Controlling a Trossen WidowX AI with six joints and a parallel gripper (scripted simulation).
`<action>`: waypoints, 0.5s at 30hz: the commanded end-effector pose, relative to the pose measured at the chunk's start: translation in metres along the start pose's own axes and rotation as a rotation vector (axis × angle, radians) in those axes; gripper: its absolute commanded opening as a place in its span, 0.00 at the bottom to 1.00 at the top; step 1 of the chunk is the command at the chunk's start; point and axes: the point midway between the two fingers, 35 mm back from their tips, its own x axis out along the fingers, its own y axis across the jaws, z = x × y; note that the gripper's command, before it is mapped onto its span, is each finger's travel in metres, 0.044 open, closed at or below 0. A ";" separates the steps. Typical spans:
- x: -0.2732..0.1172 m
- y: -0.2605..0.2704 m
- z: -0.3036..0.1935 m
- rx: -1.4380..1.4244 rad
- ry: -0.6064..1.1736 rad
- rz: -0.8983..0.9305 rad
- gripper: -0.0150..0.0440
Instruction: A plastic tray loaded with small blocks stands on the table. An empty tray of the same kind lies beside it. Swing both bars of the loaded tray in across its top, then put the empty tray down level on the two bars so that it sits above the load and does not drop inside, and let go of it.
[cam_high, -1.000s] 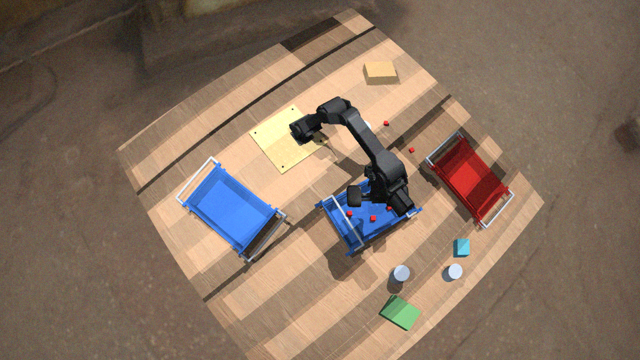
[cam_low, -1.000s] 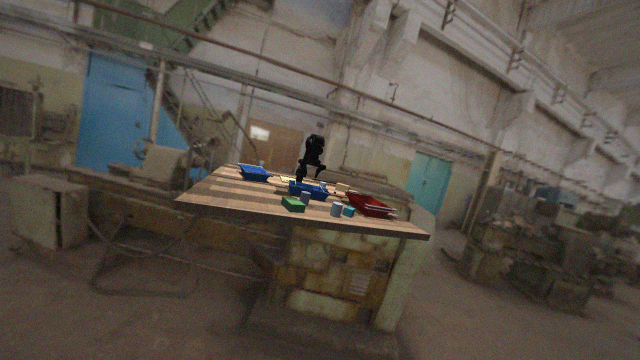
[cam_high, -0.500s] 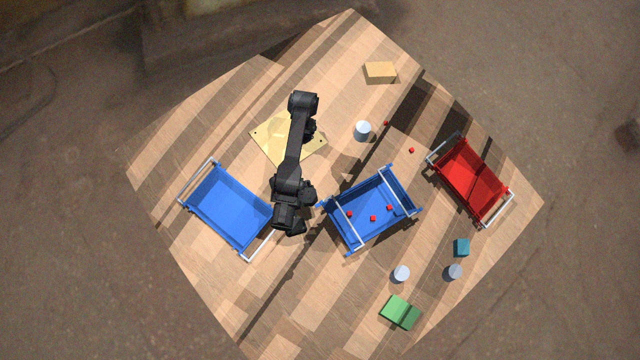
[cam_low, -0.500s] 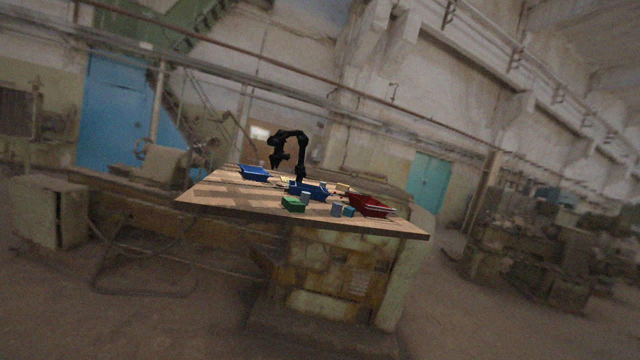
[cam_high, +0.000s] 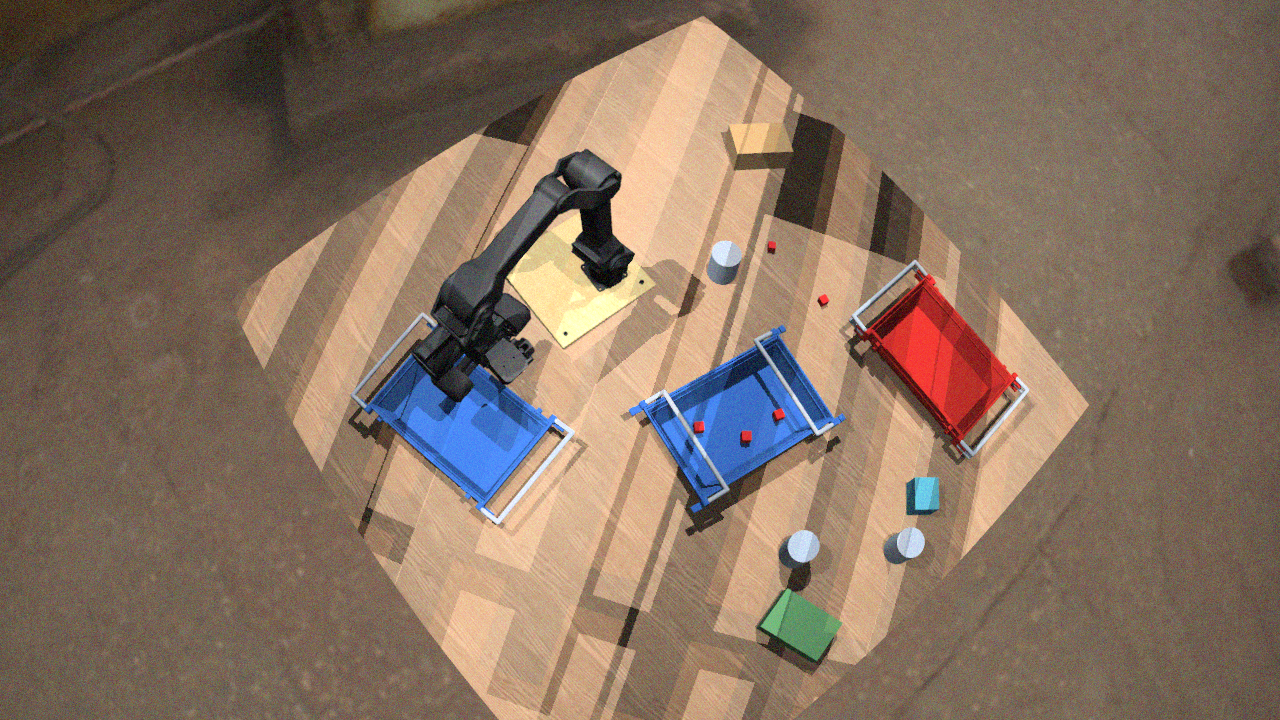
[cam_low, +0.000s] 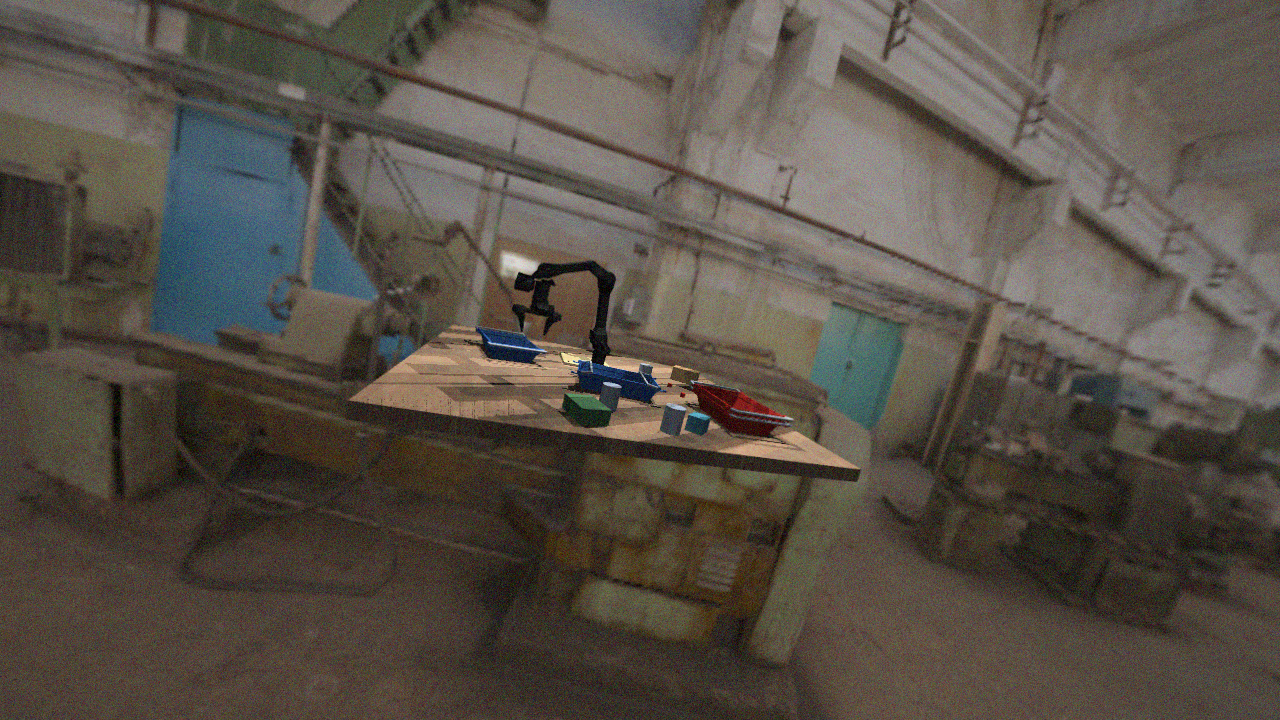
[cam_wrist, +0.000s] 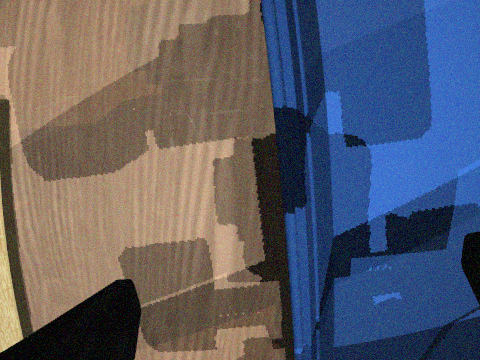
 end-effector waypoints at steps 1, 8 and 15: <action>0.002 0.001 0.001 0.013 -0.003 -0.005 1.00; 0.026 -0.002 0.000 0.013 -0.003 -0.005 1.00; 0.054 -0.002 0.001 0.013 -0.003 -0.005 1.00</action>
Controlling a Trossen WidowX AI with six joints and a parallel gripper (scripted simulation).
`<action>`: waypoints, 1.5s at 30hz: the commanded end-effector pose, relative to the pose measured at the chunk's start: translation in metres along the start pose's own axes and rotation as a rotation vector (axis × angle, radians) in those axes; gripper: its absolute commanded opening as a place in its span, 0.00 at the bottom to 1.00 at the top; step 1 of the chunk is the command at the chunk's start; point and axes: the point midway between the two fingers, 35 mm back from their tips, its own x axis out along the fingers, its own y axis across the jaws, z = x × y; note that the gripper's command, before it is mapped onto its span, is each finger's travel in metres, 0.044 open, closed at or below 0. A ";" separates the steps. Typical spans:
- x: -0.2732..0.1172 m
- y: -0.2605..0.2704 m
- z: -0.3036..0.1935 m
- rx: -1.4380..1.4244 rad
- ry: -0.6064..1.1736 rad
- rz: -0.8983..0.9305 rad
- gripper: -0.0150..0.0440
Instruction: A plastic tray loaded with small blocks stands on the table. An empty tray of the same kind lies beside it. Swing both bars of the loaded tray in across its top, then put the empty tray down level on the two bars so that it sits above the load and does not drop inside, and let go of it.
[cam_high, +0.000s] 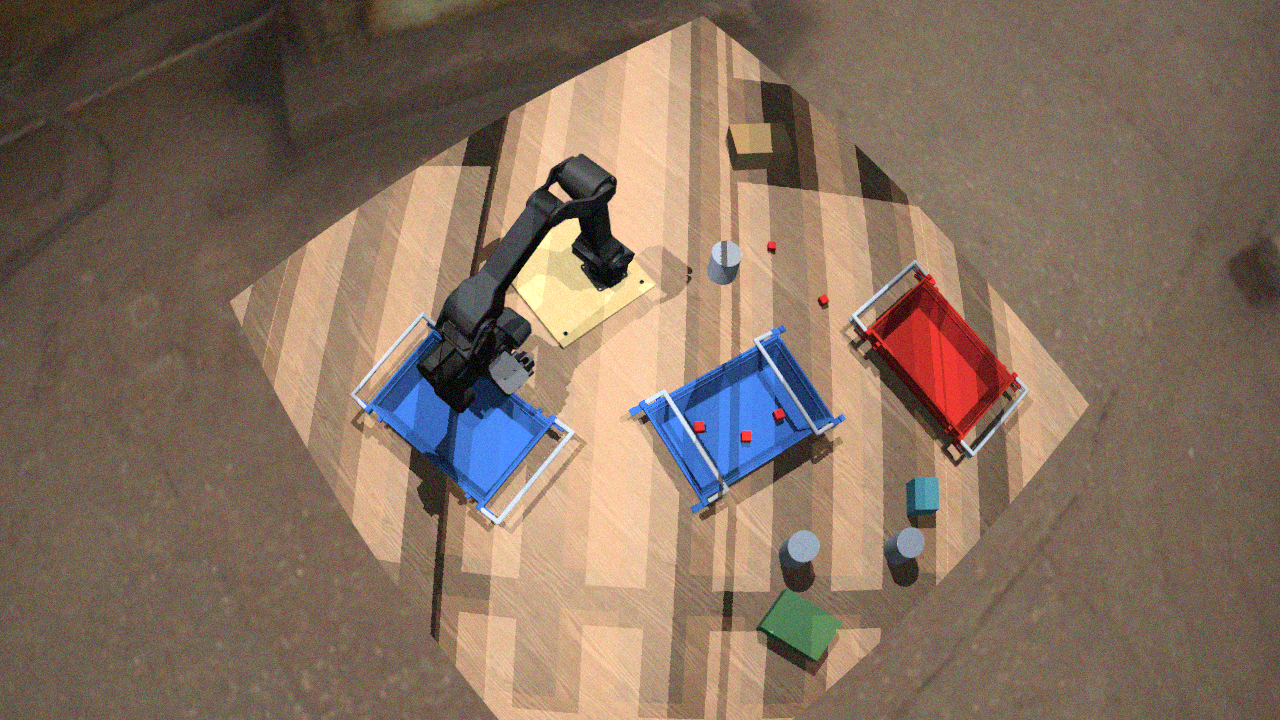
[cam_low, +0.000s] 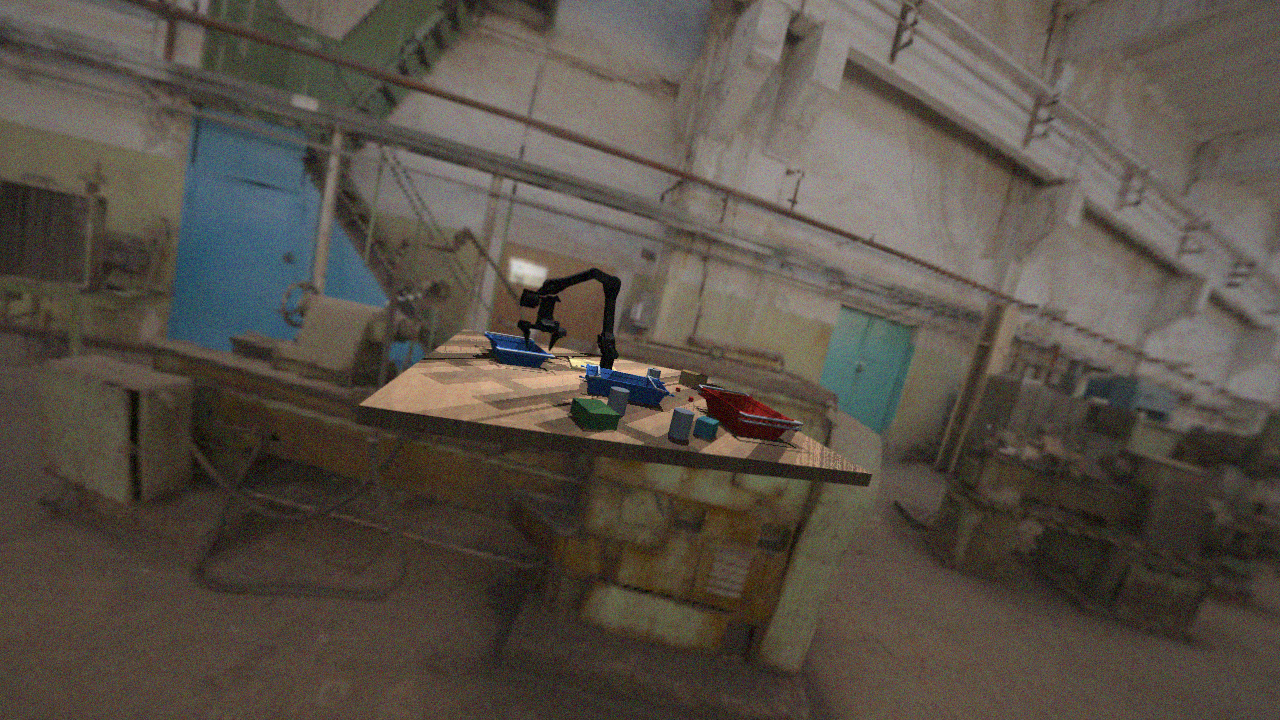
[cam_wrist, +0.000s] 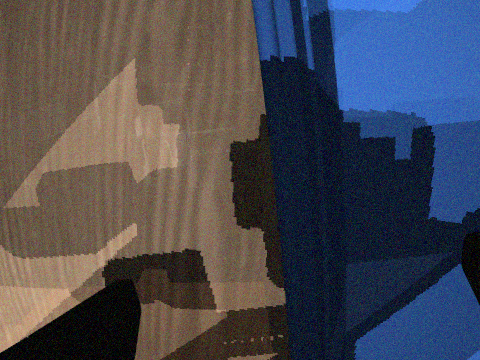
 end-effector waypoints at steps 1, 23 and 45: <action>0.014 0.001 0.001 0.003 -0.004 0.002 1.00; 0.040 0.004 0.001 0.003 -0.004 0.002 0.70; 0.040 0.004 0.001 0.003 -0.004 0.002 0.44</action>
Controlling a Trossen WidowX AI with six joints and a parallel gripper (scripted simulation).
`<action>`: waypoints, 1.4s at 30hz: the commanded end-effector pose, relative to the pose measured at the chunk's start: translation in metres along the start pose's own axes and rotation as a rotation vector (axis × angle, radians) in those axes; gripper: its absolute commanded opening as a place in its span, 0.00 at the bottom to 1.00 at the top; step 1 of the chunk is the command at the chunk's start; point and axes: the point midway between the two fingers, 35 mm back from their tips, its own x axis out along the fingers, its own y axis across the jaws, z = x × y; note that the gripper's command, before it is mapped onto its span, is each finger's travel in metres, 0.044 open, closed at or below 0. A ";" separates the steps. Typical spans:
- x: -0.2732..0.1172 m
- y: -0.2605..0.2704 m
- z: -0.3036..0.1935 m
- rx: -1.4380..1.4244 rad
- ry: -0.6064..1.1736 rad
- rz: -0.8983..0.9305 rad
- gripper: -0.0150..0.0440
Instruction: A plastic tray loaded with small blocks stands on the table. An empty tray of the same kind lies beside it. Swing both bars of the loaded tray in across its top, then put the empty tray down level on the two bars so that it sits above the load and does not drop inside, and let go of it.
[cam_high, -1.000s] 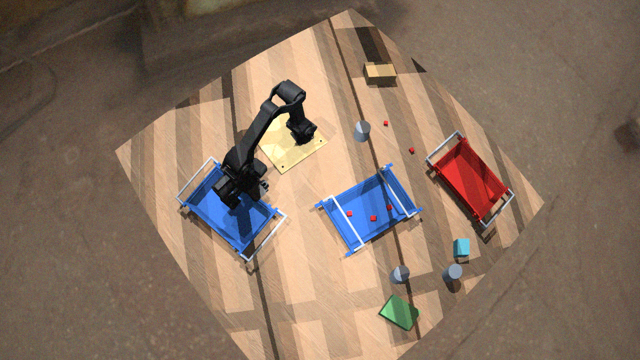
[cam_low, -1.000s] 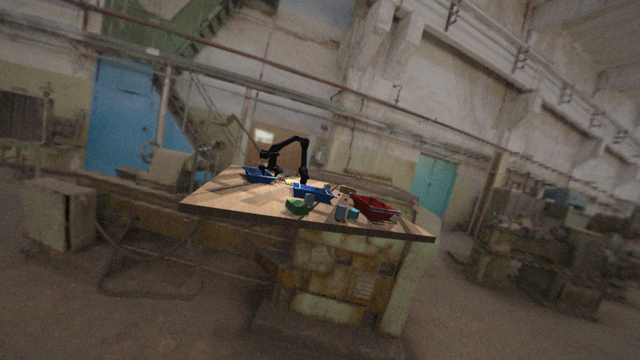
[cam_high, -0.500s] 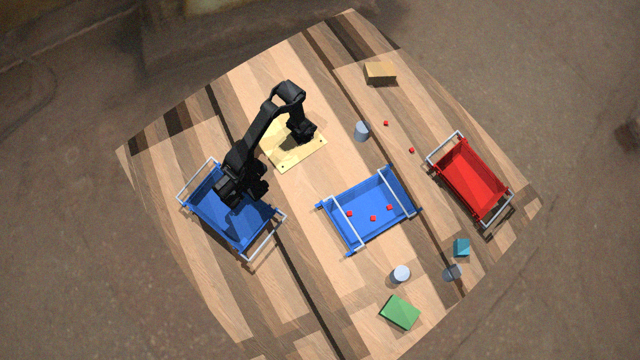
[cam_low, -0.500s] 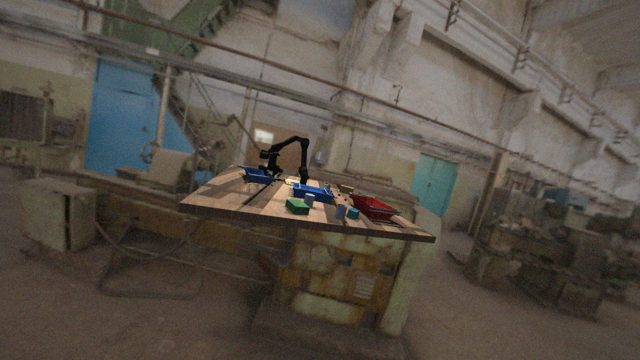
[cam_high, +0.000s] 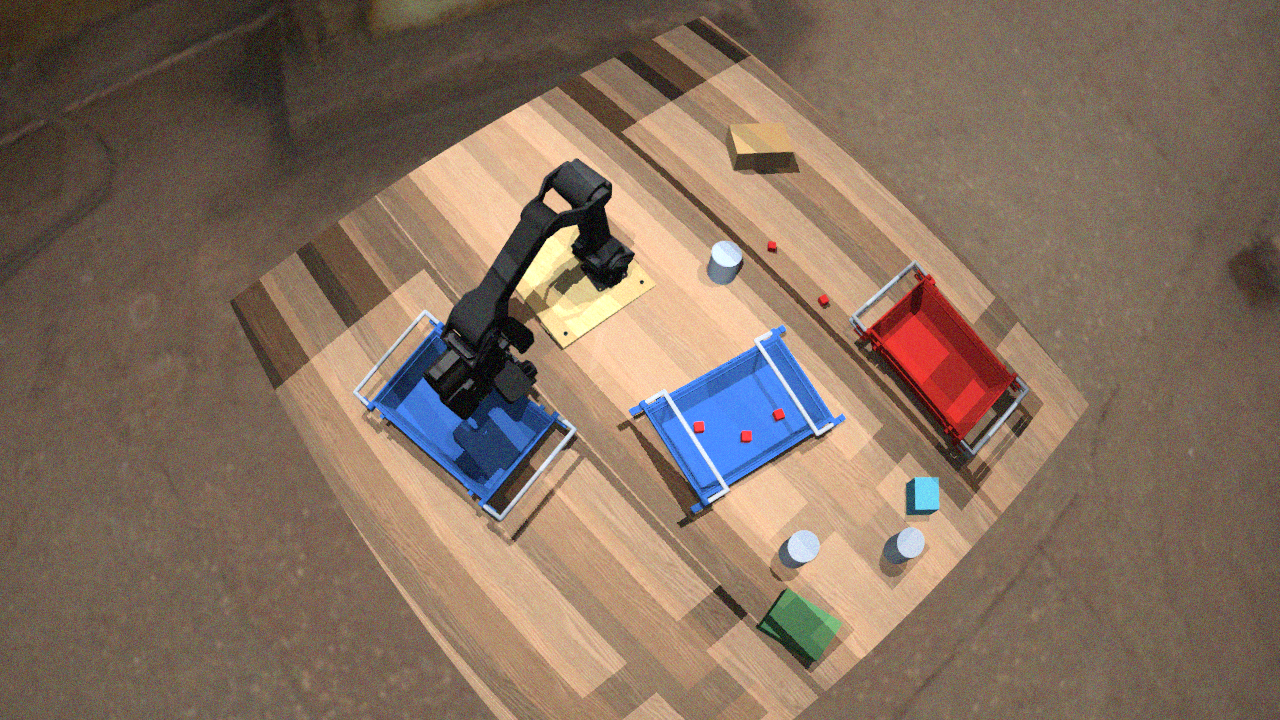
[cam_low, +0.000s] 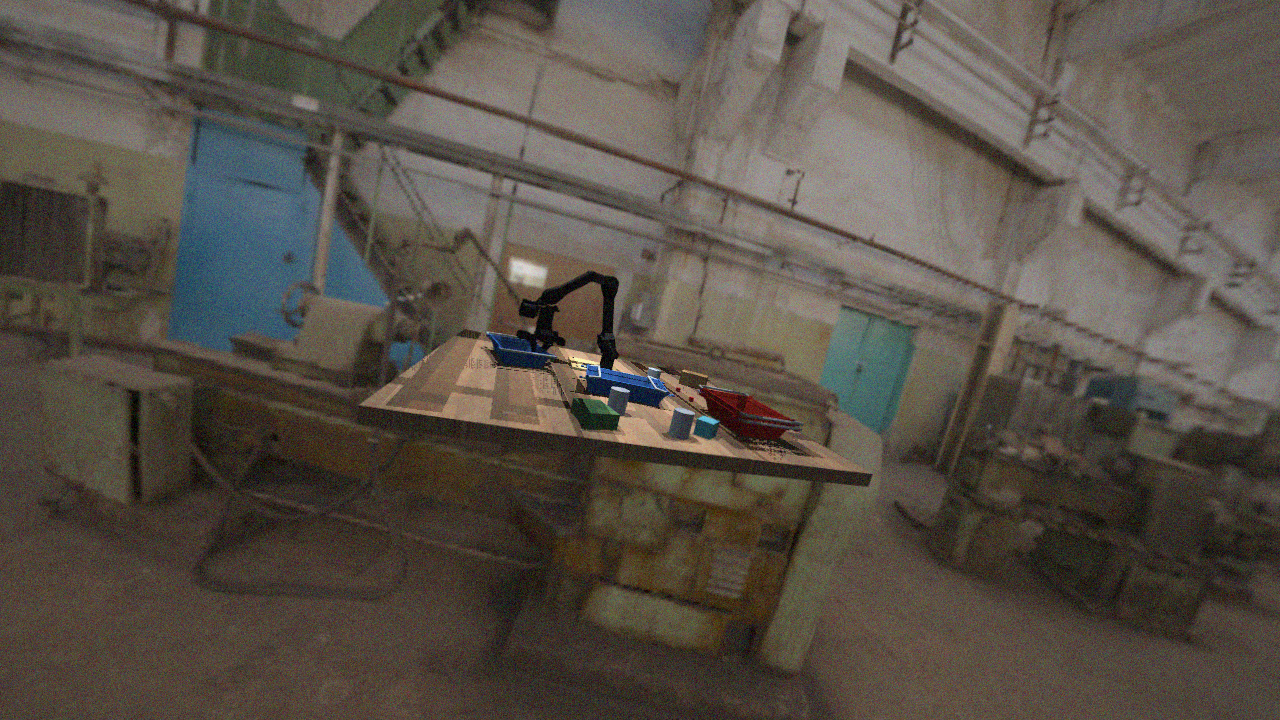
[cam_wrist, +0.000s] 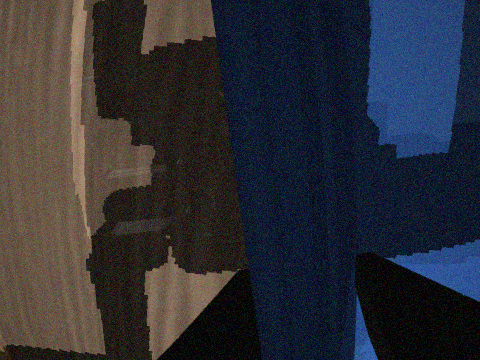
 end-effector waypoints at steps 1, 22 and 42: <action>0.000 0.002 0.001 0.003 -0.003 0.007 0.43; -0.044 -0.002 0.000 0.003 -0.003 0.006 0.25; -0.080 0.001 0.000 0.003 -0.003 0.006 0.25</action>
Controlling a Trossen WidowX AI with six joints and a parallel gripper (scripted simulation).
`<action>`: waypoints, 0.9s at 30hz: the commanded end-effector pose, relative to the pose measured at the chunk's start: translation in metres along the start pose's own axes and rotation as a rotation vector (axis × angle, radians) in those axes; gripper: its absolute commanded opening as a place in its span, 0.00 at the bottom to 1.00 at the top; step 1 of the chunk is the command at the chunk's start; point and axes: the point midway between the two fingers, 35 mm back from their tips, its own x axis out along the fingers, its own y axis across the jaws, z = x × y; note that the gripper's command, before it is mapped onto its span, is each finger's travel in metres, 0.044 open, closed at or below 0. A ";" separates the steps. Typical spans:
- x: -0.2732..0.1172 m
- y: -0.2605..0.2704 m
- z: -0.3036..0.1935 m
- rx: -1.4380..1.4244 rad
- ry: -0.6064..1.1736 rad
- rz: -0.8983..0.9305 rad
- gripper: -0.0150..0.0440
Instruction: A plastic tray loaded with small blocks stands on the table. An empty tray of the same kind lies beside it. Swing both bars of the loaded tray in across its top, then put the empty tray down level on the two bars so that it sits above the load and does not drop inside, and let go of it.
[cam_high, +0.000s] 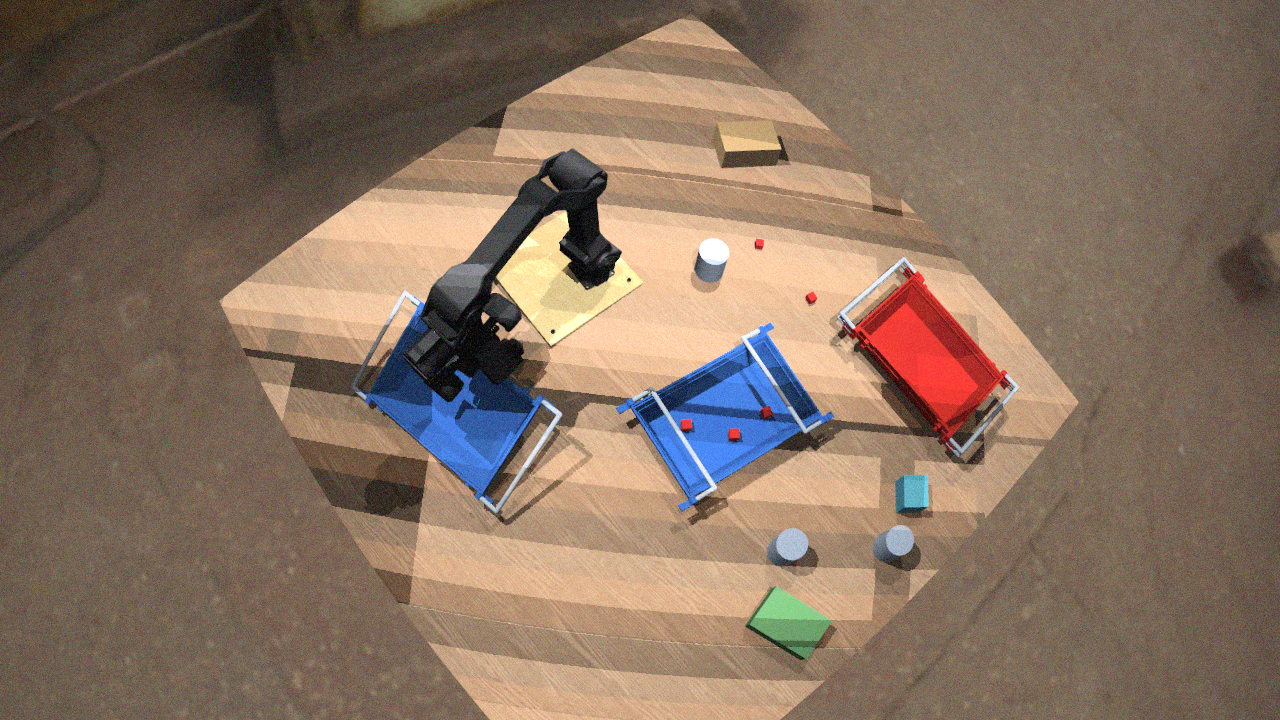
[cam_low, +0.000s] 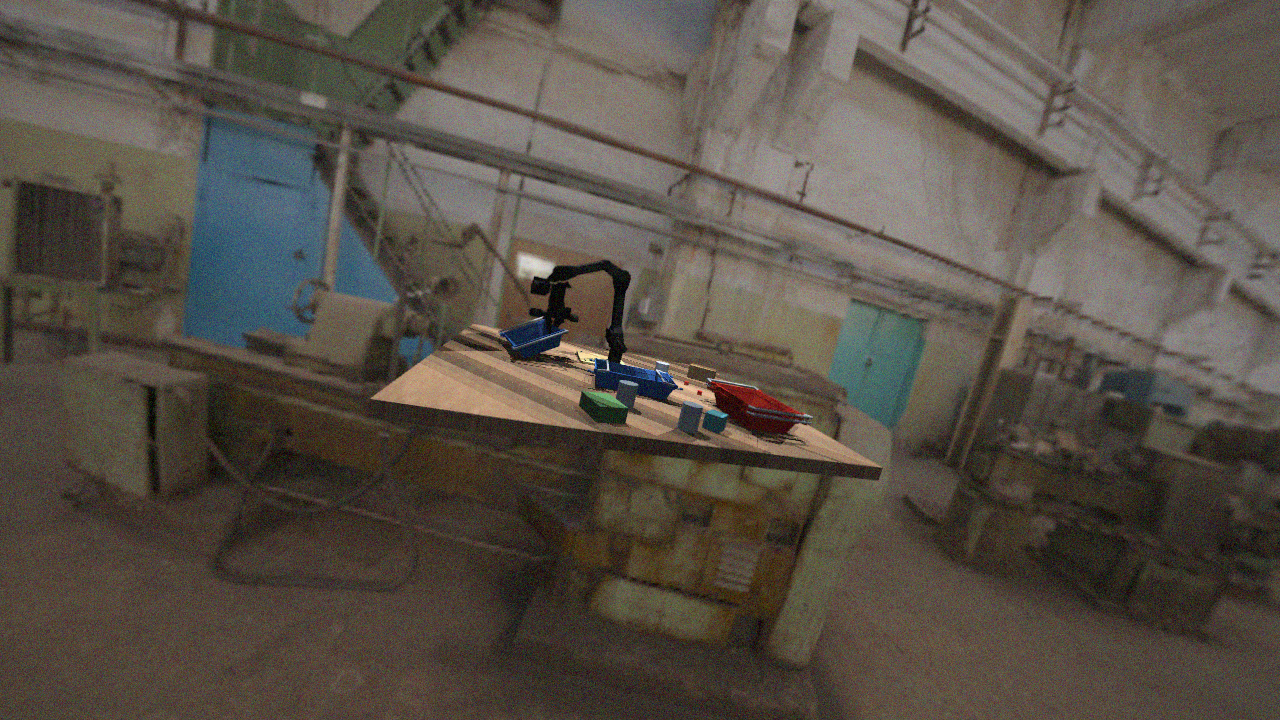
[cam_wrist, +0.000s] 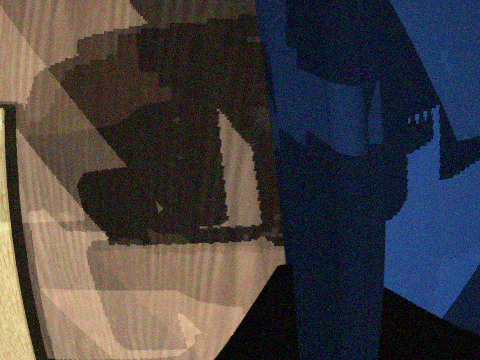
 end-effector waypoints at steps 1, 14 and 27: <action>-0.009 -0.005 0.000 -0.002 0.001 -0.032 0.25; -0.044 -0.024 -0.001 -0.002 0.001 -0.033 0.25; -0.075 -0.036 -0.002 -0.002 0.001 -0.034 0.25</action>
